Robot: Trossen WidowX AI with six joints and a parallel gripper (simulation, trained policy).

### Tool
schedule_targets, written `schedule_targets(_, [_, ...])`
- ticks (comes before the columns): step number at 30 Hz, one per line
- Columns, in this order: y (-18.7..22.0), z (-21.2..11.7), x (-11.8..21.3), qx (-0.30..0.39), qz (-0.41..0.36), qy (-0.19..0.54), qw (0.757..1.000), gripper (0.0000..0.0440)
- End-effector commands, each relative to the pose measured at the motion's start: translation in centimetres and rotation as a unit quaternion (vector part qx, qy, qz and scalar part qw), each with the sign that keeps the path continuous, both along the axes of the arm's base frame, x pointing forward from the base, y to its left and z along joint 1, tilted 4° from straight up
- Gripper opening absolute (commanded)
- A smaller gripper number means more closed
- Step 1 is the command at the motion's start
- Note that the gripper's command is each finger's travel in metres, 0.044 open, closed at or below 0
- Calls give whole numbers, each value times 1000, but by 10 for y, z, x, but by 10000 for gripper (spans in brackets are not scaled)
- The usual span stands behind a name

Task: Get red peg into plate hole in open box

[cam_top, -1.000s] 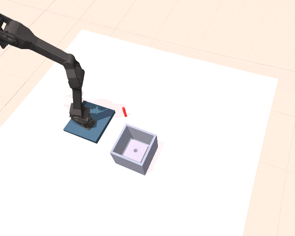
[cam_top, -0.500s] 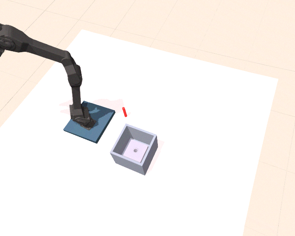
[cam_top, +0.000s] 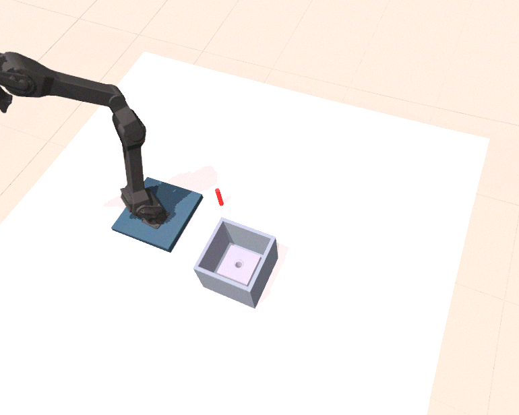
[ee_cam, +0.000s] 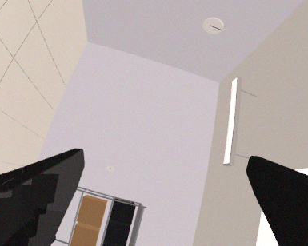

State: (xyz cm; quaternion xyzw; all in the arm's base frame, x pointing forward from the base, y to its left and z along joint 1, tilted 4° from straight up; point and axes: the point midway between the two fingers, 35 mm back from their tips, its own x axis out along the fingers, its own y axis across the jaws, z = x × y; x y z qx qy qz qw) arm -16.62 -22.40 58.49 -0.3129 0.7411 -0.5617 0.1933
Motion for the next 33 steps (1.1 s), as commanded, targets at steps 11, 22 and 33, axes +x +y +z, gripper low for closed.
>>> schedule_targets(11, [-29,-3,63,-133,126,-154,971,440])
schedule_targets(22, [-40,-10,114,-199,215,-289,911,440])
schedule_targets(33, [-42,-20,164,-231,284,-428,826,440])
